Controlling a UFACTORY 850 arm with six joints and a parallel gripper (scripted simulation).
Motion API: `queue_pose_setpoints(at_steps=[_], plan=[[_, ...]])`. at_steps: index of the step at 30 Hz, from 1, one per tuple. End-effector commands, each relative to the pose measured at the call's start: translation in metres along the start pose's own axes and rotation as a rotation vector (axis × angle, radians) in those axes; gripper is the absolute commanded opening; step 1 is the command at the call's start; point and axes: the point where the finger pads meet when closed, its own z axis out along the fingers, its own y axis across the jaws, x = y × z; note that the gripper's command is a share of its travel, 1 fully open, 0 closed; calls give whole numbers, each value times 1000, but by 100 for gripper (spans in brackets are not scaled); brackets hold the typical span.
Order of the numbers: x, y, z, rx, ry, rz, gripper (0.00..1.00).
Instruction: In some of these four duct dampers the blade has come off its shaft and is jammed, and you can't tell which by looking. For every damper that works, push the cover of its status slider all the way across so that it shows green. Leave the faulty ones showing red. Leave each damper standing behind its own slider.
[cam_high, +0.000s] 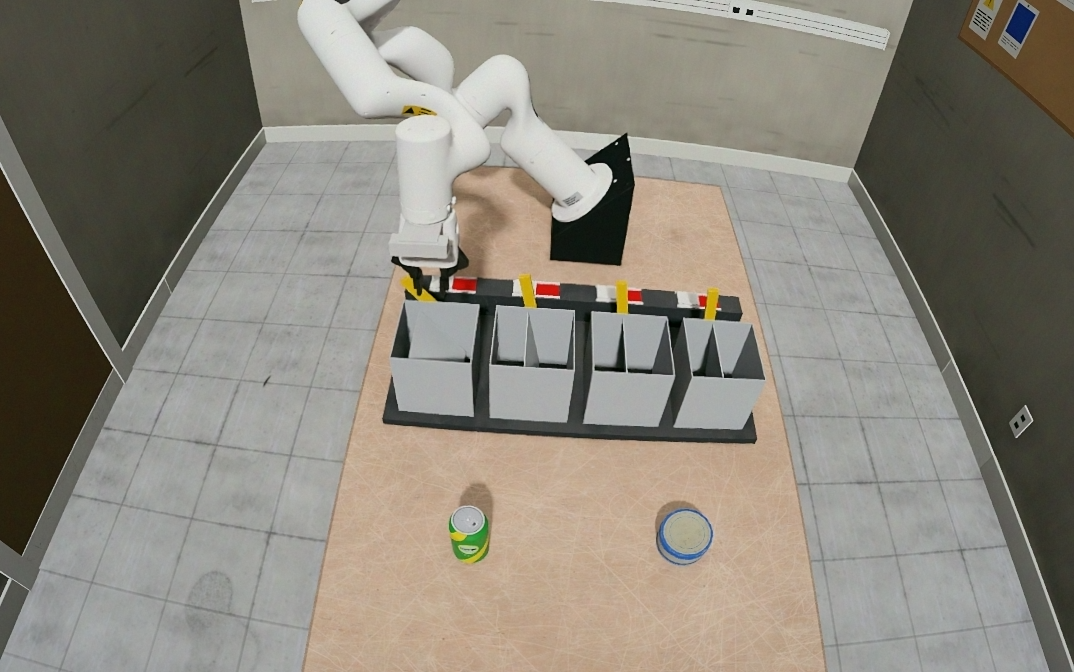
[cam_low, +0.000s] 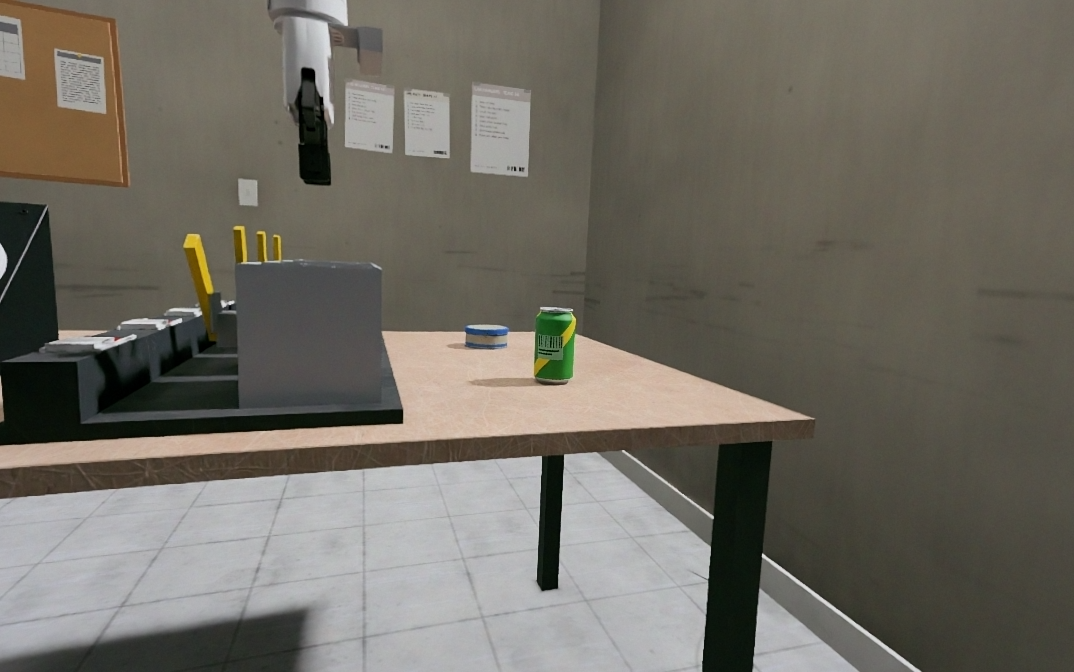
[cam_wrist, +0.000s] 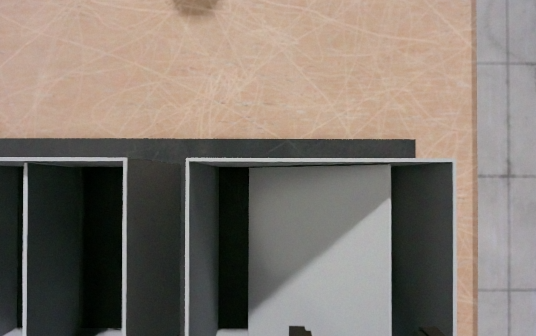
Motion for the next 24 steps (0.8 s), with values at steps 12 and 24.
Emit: queue_pose_setpoints(at_steps=[12,24], plan=[[1,0,-1,0,2,1,39],[1,-2,-1,1,1,1,39]])
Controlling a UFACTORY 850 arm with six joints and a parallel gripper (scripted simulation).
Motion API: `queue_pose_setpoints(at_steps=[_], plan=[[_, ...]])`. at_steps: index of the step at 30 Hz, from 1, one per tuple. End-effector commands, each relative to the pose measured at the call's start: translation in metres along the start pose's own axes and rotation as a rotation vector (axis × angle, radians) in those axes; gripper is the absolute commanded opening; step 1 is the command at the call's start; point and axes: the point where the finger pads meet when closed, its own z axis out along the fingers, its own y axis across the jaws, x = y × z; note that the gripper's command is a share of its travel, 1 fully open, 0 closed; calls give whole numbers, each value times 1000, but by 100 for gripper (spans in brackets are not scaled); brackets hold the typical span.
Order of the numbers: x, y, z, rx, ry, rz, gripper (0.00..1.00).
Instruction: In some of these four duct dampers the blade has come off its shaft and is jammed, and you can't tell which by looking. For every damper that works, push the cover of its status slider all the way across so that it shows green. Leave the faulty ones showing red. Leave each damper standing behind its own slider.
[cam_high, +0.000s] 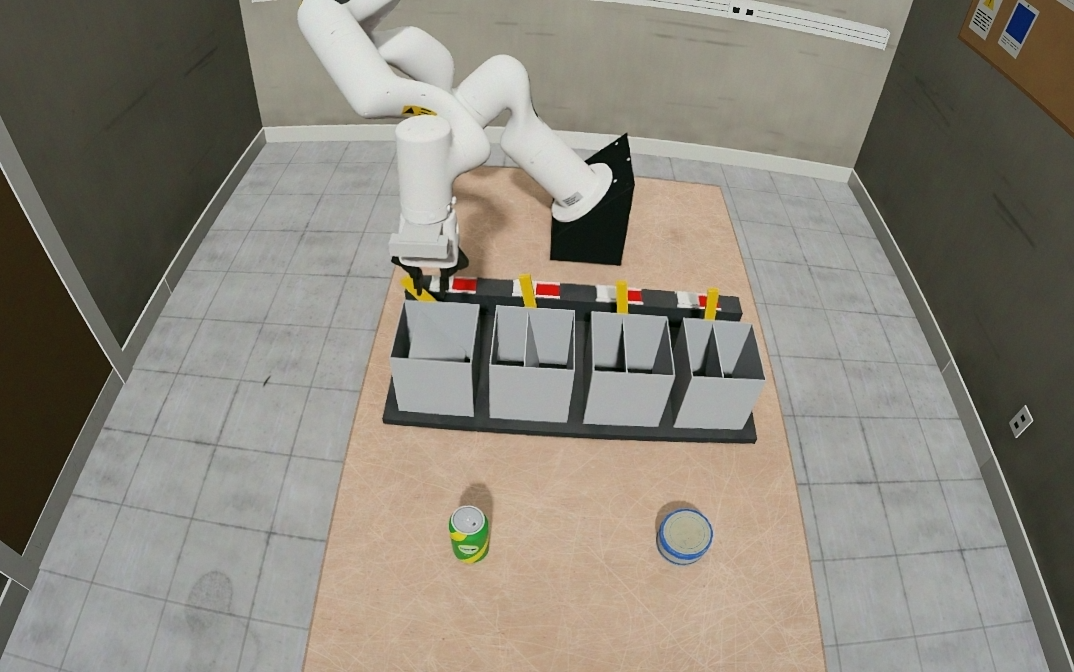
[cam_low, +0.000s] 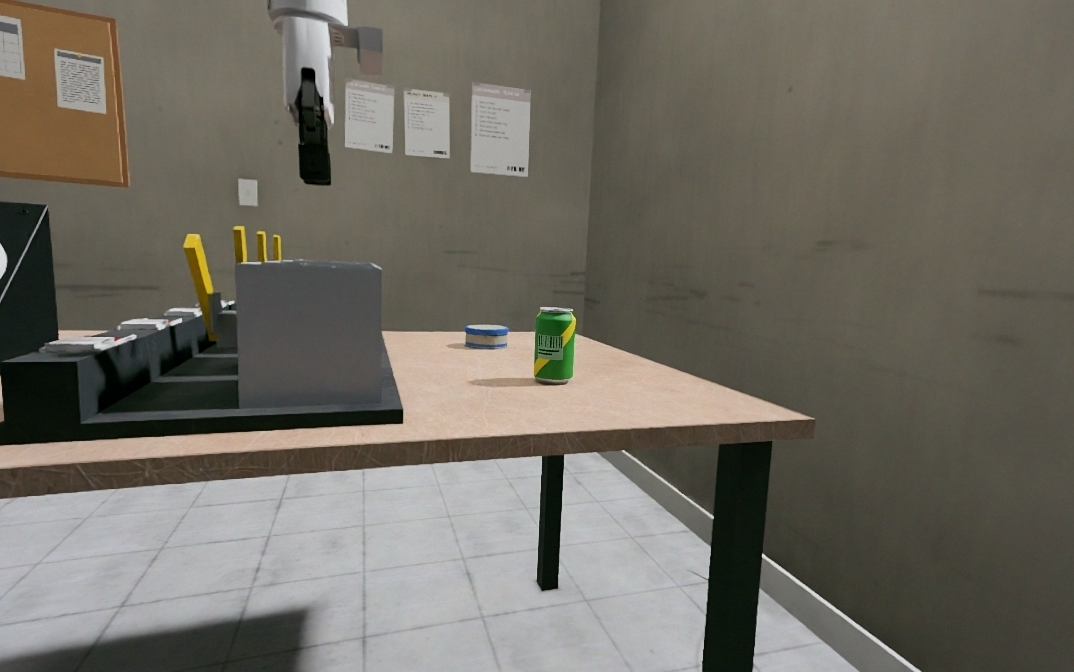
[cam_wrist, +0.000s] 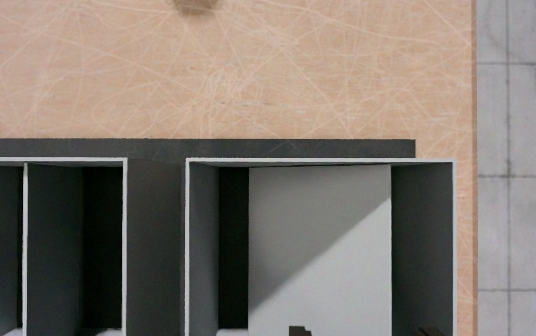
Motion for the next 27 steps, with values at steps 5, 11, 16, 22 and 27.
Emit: queue_pose_setpoints(at_steps=[5,11,16,22,27], plan=[[7,-62,-1,8,-4,-3,39],[7,-114,-1,10,-9,-5,39],[2,-163,0,7,-14,-6,39],[-2,-185,1,4,-17,-6,39],[-2,-185,1,4,-17,-6,39]])
